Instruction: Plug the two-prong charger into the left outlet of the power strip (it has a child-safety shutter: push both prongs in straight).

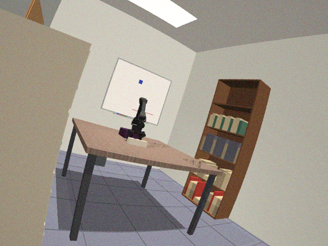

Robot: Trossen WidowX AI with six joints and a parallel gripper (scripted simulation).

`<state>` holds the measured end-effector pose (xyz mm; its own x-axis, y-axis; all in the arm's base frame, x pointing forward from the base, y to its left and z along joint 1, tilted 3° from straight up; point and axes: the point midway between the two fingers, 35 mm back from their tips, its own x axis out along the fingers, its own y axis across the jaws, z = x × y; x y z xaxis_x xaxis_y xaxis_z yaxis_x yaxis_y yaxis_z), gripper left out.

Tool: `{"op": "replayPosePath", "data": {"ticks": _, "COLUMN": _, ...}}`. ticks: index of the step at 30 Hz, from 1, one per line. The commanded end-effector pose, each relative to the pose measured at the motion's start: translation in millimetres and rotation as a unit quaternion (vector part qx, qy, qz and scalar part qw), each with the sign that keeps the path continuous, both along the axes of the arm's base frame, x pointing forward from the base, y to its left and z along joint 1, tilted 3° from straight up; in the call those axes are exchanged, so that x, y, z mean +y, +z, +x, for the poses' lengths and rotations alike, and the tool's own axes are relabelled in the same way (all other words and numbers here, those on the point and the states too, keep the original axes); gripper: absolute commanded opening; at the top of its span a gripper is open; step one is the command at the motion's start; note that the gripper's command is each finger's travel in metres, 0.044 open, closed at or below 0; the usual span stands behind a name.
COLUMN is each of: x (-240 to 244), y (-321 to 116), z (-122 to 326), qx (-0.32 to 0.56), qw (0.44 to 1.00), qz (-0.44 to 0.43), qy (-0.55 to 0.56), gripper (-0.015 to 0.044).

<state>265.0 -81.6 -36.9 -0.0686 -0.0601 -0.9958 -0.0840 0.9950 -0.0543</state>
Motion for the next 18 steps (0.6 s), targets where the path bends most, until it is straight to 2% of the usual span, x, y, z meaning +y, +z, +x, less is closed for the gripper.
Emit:
{"op": "replayPosePath", "data": {"ticks": 1, "x": 0.7, "y": 7.7, "z": 4.2, "qx": -0.04, "qw": 0.999, "qz": -0.004, "qy": -0.012, "gripper": 0.044}}
{"op": "replayPosePath", "data": {"ticks": 11, "x": 7.4, "y": 71.0, "z": 19.2, "qx": -0.323, "qw": 0.943, "qz": -0.01, "qy": -0.079, "gripper": 0.044}}
{"op": "replayPosePath", "data": {"ticks": 18, "x": 8.1, "y": 75.5, "z": 19.3, "qx": -0.341, "qw": 0.937, "qz": -0.009, "qy": -0.082, "gripper": 0.044}}
